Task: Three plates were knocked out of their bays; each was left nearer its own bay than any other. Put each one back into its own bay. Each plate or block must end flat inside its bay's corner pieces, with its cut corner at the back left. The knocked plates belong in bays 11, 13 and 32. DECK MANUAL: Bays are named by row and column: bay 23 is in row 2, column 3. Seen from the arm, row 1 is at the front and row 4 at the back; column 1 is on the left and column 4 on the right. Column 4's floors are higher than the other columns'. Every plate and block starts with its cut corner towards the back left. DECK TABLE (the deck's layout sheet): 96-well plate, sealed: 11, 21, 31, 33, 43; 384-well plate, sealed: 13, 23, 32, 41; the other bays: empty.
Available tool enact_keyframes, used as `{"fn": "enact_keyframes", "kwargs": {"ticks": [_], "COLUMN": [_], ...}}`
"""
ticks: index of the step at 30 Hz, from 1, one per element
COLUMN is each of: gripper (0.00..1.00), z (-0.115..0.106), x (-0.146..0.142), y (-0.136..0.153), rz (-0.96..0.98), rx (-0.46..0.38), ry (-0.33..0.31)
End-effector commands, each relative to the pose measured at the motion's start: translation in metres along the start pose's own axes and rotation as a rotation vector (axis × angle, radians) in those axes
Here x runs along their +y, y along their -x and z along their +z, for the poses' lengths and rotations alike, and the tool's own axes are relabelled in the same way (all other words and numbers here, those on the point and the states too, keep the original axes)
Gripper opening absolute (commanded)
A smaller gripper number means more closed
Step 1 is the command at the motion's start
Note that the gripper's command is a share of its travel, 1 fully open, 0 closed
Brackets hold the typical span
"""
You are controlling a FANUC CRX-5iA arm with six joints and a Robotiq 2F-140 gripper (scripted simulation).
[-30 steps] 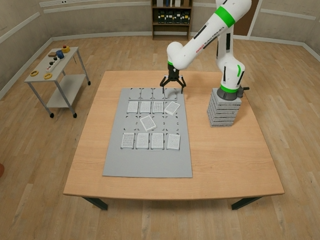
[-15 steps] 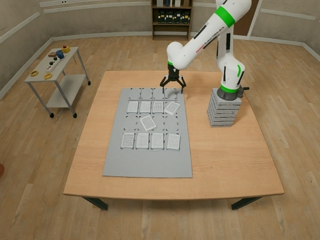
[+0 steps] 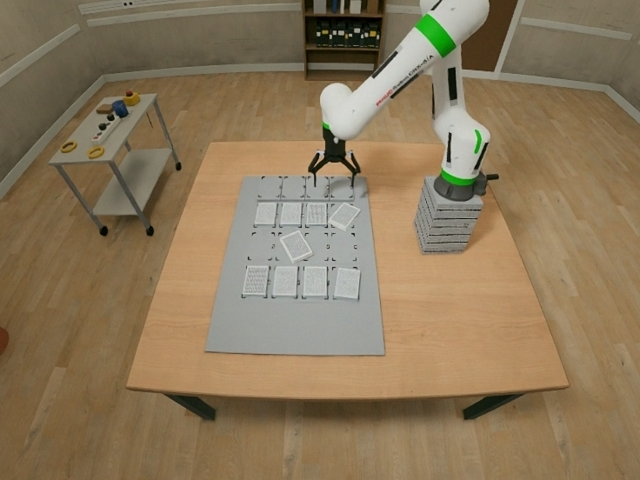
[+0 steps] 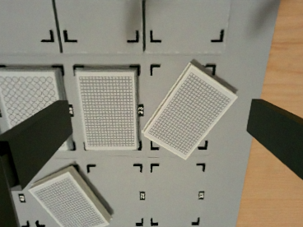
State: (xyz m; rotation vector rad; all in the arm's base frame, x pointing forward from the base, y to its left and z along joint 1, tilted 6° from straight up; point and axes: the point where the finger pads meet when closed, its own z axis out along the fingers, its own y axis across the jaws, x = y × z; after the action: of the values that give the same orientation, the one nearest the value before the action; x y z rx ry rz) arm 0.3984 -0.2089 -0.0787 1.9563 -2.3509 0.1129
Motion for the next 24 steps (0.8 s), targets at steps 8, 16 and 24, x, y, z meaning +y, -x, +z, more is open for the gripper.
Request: {"fn": "enact_keyframes", "kwargs": {"ticks": [8,16,24], "gripper": [1.0,1.0,1.0], "z": [0.0,0.0,-0.001], "x": [-0.04,-0.063,-0.063], "y": [0.0,0.0,0.0], "rz": [0.0,0.0,0.0], "rx": [0.0,0.0,0.0], "ry": [-0.001,-0.001,-0.001]}}
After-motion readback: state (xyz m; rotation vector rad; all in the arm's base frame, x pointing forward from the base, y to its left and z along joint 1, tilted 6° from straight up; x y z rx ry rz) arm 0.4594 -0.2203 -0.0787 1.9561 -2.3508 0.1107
